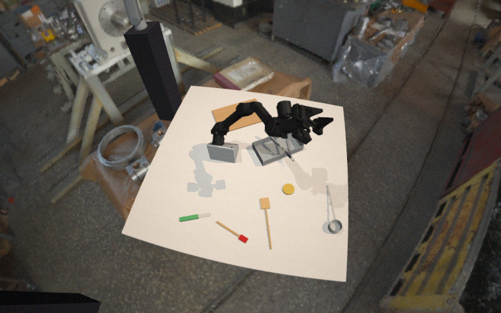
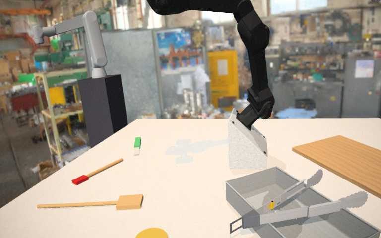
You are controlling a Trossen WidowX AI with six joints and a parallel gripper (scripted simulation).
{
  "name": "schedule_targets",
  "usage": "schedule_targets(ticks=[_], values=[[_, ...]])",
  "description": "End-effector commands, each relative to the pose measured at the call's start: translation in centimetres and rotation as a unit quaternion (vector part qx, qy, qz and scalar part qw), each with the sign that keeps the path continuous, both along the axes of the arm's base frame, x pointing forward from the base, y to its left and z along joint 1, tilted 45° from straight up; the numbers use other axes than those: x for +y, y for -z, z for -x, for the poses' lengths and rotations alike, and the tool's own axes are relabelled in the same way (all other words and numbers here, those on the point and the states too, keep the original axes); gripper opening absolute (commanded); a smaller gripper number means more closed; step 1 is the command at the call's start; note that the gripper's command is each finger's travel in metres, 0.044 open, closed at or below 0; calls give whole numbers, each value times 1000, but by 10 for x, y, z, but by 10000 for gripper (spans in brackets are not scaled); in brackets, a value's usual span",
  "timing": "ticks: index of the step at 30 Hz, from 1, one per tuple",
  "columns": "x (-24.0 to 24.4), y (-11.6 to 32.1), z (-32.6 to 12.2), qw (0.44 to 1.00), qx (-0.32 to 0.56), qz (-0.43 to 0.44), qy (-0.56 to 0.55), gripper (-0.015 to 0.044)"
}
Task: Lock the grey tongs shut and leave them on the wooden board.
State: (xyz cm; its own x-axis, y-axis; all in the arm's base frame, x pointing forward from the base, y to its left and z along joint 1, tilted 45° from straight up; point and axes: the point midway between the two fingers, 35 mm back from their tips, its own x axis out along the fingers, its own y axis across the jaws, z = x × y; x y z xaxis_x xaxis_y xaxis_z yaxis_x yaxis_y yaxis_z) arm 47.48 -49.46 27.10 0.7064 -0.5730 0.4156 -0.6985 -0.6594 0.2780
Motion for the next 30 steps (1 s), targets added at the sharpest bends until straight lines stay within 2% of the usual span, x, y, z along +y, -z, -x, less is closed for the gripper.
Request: schedule_targets(ticks=[1, 5, 9, 14, 22, 30], values=[[0, 0, 0, 1000, 0, 0, 0, 426], [14, 11, -19, 998, 56, 3, -10, 440], [51, 40, -57, 982, 182, 20, -47, 440], [117, 79, -93, 933, 333, 62, -121, 440], [239, 134, -104, 801, 502, 160, -284, 440], [364, 167, -66, 632, 564, 261, -464, 440]])
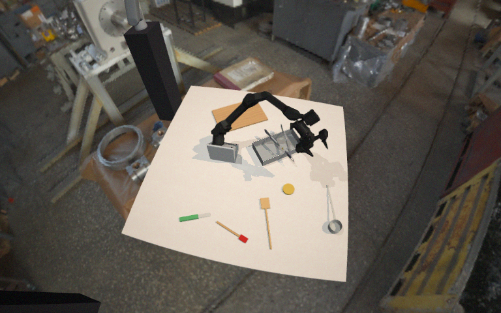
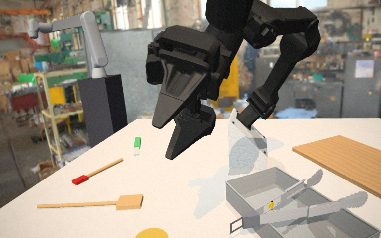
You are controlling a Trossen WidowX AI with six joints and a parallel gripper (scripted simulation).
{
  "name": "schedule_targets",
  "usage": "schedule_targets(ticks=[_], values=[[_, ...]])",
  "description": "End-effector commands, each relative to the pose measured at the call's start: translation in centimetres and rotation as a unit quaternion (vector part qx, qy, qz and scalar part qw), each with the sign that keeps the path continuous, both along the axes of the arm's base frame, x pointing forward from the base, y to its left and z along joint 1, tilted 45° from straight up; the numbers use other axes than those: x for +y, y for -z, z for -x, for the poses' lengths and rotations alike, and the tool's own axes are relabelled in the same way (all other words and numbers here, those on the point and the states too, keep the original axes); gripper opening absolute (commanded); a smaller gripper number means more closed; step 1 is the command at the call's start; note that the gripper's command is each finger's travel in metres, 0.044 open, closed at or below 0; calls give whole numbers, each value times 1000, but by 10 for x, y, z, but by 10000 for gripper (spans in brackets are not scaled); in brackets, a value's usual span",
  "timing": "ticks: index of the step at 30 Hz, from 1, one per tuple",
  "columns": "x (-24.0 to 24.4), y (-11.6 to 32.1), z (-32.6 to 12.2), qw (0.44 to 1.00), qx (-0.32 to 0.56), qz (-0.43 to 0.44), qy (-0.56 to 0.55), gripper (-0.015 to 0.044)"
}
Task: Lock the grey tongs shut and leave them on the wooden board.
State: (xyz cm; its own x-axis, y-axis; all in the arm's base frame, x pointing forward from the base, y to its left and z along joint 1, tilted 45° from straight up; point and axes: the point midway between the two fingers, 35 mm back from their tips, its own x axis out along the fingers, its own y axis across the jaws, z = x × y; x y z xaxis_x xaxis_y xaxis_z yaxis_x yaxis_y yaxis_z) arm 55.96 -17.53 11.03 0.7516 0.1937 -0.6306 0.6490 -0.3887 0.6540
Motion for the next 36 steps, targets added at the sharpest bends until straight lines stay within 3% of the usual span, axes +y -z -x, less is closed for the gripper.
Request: schedule_targets(ticks=[1, 14, 36], values=[[60, 8, 27, 991, 53, 7, -121, 440], [220, -12, 156, 870, 139, -50, -470, 440], [225, -4, 162, 868, 140, -51, -474, 440]])
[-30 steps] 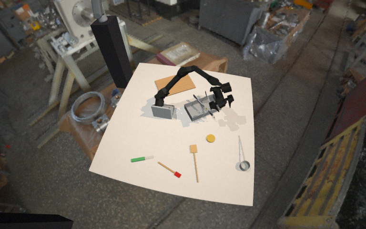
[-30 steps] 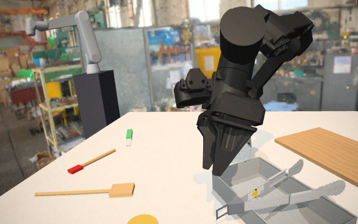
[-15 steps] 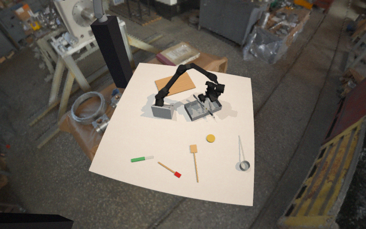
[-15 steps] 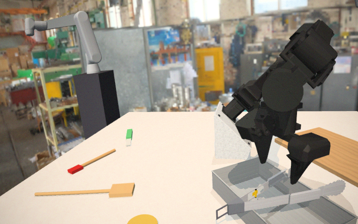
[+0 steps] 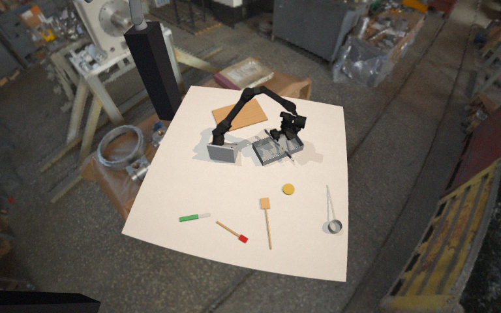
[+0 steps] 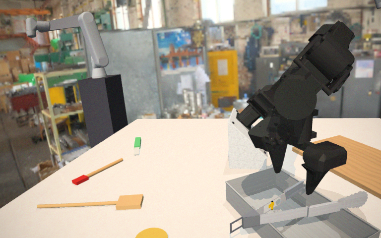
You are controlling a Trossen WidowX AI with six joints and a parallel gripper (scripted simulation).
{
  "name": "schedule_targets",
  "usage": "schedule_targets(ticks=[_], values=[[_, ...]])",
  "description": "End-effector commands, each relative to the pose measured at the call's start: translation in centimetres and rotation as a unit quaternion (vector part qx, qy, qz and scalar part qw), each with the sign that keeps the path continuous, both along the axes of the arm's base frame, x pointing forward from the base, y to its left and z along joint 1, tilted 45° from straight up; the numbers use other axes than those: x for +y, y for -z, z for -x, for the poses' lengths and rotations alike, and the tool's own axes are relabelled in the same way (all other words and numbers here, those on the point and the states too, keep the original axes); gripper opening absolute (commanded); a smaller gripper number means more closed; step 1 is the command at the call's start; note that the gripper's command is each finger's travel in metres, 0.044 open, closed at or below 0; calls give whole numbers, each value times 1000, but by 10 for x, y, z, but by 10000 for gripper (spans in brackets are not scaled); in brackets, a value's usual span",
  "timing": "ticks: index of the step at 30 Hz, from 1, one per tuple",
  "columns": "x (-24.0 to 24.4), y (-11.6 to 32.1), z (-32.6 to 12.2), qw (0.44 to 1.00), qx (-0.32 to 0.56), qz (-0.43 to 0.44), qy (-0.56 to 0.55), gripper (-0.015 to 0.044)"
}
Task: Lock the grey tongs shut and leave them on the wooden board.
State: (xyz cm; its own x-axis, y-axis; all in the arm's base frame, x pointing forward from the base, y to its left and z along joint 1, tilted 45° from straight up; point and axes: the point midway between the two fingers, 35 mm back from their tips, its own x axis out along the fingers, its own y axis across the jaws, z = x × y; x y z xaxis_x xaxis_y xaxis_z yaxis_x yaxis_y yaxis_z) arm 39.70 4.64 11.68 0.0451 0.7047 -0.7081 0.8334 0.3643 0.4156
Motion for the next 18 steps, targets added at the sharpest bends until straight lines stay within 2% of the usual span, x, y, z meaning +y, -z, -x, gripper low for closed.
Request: schedule_targets(ticks=[1, 18], values=[[4, 4, -1, 1000, 2, -2, 2, 440], [23, 24, -4, 1000, 2, -1, 2, 440]])
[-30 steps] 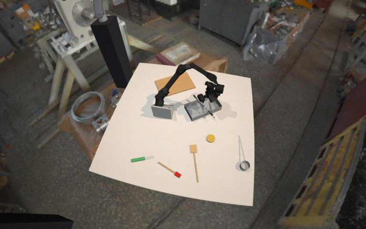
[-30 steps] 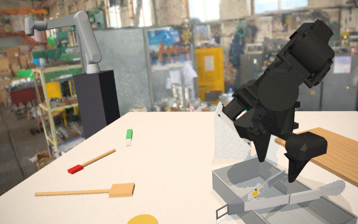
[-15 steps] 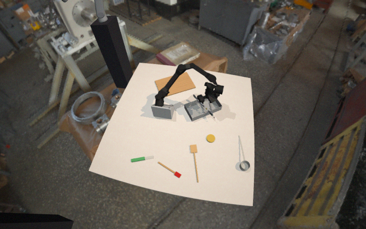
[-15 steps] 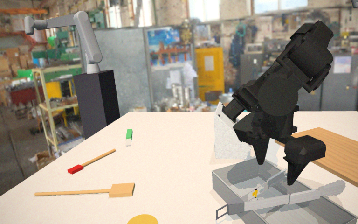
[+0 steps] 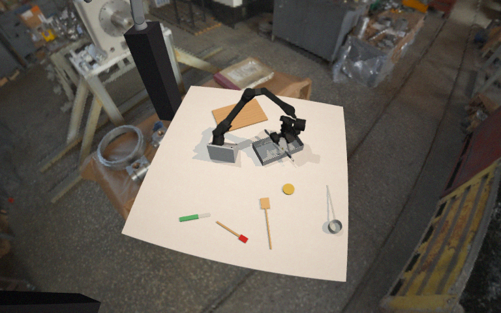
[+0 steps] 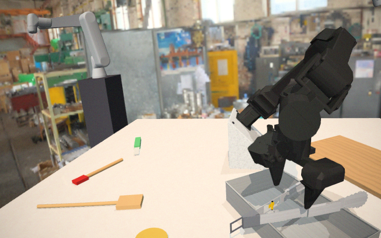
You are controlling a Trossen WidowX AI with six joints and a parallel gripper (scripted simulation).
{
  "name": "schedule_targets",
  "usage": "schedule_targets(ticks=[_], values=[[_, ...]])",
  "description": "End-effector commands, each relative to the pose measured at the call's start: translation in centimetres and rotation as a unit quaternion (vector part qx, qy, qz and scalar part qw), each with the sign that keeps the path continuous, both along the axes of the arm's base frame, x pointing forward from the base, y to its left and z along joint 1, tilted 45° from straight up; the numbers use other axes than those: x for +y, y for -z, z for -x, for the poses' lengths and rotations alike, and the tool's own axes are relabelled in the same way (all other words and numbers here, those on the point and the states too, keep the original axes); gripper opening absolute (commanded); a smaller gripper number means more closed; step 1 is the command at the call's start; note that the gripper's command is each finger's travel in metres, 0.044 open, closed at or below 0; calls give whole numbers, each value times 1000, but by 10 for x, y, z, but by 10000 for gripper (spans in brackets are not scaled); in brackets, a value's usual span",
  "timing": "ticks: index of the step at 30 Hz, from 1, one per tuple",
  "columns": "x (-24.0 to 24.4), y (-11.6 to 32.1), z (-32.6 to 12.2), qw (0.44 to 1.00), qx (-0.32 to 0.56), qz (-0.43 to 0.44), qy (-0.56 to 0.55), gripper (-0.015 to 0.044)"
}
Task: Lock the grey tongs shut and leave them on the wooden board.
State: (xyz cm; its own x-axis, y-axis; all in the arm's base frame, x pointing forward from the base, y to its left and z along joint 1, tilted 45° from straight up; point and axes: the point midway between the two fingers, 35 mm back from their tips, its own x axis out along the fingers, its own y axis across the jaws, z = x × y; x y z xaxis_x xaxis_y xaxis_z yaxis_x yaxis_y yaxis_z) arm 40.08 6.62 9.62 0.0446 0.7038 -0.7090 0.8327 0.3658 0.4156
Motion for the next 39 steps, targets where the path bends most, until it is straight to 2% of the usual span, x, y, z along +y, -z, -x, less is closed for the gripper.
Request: schedule_targets(ticks=[1, 39], values=[[5, 5, -1, 1000, 2, -2, 2, 440], [48, 46, 0, 1000, 2, -6, 2, 440]])
